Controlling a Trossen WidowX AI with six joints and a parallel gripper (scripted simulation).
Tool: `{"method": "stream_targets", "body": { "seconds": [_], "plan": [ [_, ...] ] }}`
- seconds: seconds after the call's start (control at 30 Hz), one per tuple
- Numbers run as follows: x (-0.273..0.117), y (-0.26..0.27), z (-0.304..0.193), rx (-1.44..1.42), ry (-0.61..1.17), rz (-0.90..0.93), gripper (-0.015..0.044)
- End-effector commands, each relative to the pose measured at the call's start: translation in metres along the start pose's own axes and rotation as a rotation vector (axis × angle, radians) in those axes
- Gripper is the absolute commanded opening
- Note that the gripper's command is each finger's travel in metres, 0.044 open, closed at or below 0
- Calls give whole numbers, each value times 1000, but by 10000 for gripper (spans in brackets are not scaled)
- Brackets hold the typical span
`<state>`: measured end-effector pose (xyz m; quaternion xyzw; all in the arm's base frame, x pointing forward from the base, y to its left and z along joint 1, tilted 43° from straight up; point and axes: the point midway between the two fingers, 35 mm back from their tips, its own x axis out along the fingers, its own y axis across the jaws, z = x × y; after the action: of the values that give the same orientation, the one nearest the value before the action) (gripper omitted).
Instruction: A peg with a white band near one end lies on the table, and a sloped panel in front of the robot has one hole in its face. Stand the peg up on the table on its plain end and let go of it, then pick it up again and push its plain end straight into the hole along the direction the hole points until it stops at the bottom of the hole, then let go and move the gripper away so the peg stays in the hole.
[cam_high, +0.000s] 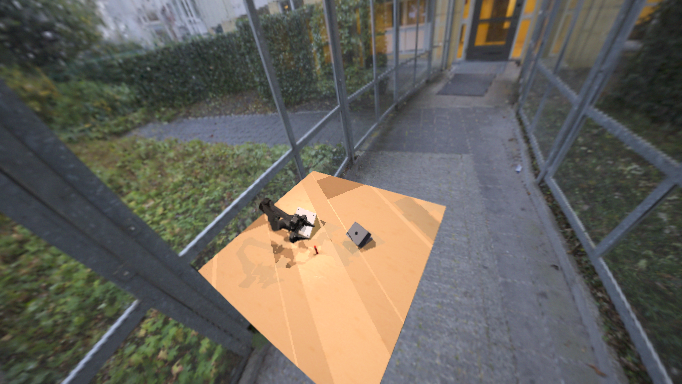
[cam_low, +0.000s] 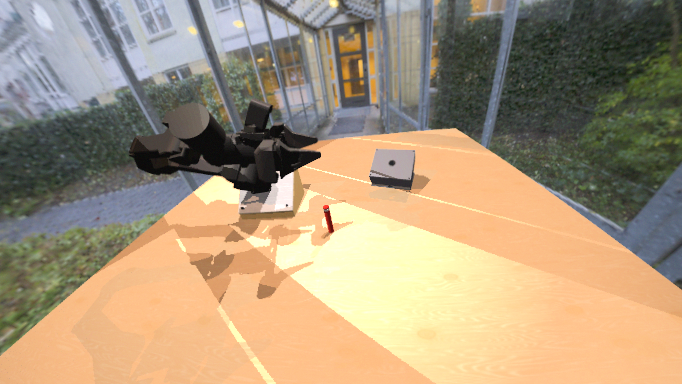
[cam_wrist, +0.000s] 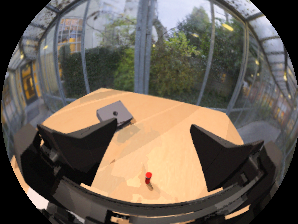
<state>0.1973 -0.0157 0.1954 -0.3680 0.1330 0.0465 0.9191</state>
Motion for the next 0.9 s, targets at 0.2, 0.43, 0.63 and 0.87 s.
{"method": "stream_targets", "body": {
  "seconds": [0.2,0.43,0.63,0.87],
  "plan": [
    [7,3,-18,152,227,87,440],
    [13,8,-34,243,433,144,440],
    [15,11,-47,286,624,172,440],
    [17,11,-60,290,852,174,440]
  ]
}}
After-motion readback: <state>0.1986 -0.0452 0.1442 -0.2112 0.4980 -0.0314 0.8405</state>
